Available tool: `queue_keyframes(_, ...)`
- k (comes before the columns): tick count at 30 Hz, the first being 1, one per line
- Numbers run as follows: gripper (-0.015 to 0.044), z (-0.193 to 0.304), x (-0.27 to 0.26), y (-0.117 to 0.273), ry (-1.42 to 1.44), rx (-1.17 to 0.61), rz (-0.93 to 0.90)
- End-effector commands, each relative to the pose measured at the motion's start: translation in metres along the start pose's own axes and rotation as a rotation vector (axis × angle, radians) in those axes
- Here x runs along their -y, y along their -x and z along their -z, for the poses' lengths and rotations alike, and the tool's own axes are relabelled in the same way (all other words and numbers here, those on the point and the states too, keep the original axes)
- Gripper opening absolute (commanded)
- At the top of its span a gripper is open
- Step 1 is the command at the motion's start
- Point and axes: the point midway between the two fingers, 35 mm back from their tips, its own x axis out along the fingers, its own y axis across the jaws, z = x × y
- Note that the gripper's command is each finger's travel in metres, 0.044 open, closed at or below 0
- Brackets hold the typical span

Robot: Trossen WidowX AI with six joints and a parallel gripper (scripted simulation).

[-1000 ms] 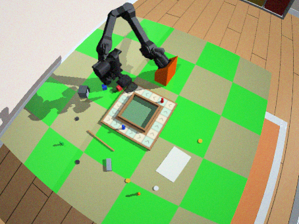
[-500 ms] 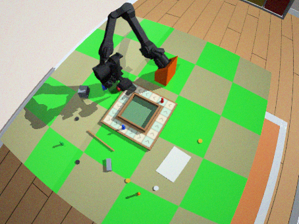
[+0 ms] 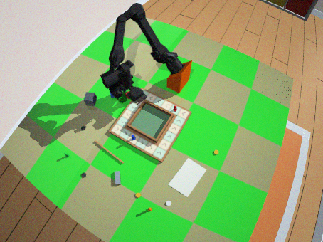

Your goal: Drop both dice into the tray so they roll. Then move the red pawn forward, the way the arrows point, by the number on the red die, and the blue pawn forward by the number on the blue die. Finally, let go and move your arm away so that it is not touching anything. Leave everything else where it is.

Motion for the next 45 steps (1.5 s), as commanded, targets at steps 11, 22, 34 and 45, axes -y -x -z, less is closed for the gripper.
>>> queue_keyframes(11, 0.0104, 0.002, -0.002, -0.005, 0.011, -0.009, -0.005)
queue_keyframes(22, 0.0, -0.004, -0.006, 0.022, 0.011, -0.011, -0.022)
queue_keyframes(34, 0.0, -0.006, -0.005, 0.083, 0.012, -0.016, -0.026)
queue_keyframes(45, 0.0, -0.004, -0.002, 0.117, 0.064, -0.011, -0.011)
